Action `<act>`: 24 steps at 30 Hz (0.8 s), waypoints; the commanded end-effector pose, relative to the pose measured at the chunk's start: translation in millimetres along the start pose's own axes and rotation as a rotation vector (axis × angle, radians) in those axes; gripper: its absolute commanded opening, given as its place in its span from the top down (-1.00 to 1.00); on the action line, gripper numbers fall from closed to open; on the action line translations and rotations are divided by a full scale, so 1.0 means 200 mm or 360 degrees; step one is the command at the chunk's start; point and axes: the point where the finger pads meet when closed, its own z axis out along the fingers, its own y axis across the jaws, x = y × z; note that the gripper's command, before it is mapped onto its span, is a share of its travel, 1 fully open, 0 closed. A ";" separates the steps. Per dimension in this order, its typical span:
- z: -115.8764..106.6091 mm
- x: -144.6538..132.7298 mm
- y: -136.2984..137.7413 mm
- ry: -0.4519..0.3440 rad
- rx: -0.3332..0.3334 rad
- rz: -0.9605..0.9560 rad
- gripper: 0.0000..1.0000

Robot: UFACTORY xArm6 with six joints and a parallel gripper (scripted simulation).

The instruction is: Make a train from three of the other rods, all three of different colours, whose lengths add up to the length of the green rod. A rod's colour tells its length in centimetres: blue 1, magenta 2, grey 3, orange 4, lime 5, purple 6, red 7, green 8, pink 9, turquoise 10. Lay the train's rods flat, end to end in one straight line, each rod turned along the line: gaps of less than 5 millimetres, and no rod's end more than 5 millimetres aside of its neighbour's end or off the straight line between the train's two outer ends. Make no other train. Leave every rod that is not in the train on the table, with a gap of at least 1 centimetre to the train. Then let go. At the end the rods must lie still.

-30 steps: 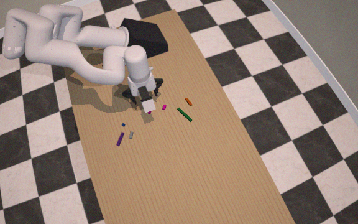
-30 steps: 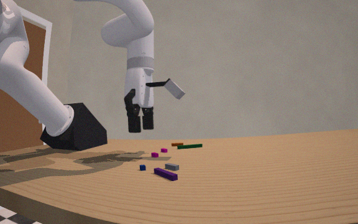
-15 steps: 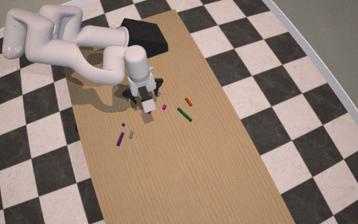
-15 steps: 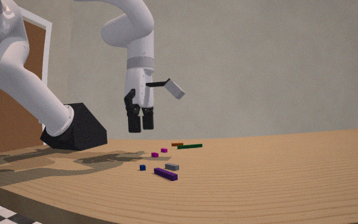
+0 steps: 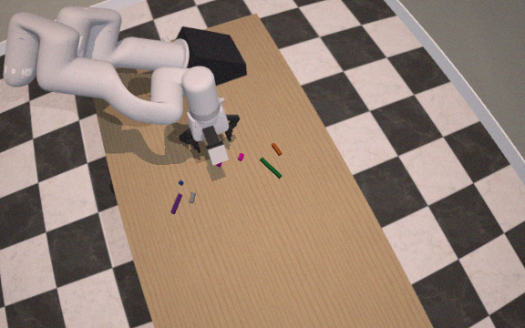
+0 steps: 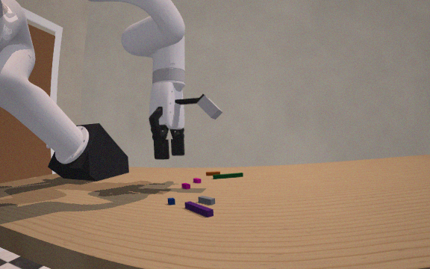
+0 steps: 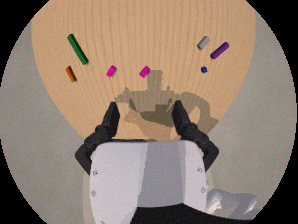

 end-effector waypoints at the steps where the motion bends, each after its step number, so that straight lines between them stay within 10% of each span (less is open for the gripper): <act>1: 0.00 0.01 0.00 0.0004 0.0003 0.0002 -1.00; 24: -0.01 0.17 0.13 0.0002 0.0012 0.0947 -1.00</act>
